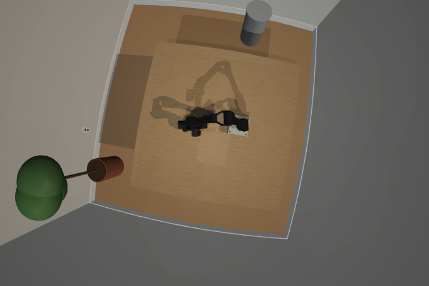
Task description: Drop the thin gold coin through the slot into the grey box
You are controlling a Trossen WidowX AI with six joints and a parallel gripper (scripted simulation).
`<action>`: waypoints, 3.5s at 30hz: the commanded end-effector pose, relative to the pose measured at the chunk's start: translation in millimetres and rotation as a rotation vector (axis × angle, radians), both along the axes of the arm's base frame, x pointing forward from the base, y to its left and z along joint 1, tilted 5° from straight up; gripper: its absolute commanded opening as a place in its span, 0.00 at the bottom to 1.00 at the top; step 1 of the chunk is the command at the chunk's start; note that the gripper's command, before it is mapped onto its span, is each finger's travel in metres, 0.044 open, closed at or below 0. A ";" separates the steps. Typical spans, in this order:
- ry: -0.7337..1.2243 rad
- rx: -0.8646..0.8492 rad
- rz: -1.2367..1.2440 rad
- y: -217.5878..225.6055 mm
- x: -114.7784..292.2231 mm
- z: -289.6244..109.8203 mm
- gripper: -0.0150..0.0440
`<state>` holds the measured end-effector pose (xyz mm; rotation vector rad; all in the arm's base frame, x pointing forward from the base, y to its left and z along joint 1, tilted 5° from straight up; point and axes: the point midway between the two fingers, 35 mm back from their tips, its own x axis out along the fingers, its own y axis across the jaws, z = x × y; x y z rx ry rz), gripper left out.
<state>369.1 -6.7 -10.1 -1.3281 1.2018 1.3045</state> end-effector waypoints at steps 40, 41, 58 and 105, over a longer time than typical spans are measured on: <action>0.011 0.004 0.005 2.6 3.6 42.1 0.25; 0.011 0.004 0.005 2.7 3.7 44.7 0.25; 0.011 0.004 0.005 4.6 1.9 87.5 0.25; -0.033 -0.026 -0.888 -11.3 -10.7 92.1 0.25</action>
